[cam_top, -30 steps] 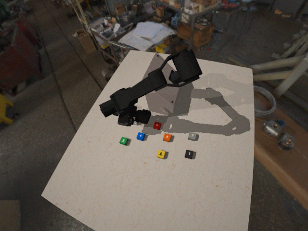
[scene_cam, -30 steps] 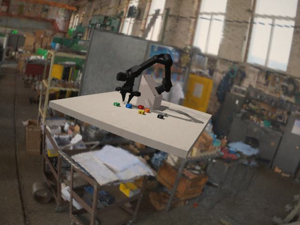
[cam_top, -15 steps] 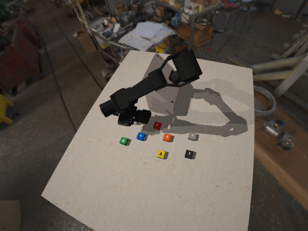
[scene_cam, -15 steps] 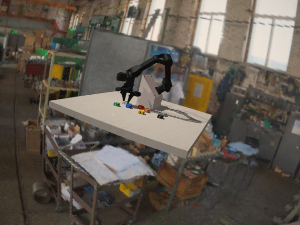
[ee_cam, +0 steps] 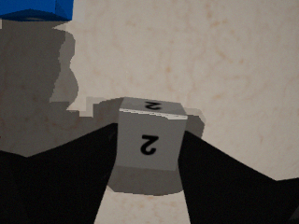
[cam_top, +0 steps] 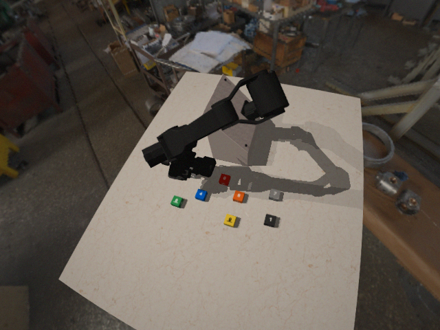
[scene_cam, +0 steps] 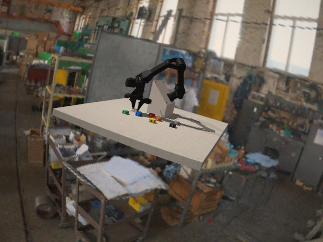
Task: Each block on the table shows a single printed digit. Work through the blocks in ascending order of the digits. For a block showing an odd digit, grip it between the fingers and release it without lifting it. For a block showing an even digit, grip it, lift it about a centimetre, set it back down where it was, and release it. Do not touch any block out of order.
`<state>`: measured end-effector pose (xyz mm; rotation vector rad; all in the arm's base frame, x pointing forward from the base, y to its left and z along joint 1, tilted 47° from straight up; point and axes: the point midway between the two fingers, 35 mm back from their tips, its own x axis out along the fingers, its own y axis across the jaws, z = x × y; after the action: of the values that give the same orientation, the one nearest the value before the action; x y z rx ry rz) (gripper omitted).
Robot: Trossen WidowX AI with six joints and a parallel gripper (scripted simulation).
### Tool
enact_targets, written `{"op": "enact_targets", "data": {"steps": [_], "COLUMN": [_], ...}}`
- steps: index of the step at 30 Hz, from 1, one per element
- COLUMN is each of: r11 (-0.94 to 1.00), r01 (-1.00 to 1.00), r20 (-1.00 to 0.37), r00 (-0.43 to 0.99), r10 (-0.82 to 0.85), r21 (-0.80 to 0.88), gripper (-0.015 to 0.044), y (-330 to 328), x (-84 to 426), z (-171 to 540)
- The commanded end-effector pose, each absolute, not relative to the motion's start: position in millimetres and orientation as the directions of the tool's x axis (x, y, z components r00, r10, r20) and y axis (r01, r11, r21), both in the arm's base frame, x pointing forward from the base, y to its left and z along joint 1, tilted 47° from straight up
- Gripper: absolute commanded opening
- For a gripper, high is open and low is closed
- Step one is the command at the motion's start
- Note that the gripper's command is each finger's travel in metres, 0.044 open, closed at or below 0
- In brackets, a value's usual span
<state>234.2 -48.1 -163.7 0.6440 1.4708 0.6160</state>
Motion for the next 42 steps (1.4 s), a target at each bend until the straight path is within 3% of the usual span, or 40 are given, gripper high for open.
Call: {"op": "enact_targets", "data": {"steps": [1, 42], "r11": [0.695, 0.69], "r01": [0.021, 0.013], "r20": [-0.695, -0.69], "r00": [0.013, 0.013], "r10": [0.719, 0.724], "r21": [0.719, 0.724], "gripper": [0.012, 0.012], "y": [-50.3, -47.4], "x": [234.2, 233.9], "z": [-161.7, -163.9]}}
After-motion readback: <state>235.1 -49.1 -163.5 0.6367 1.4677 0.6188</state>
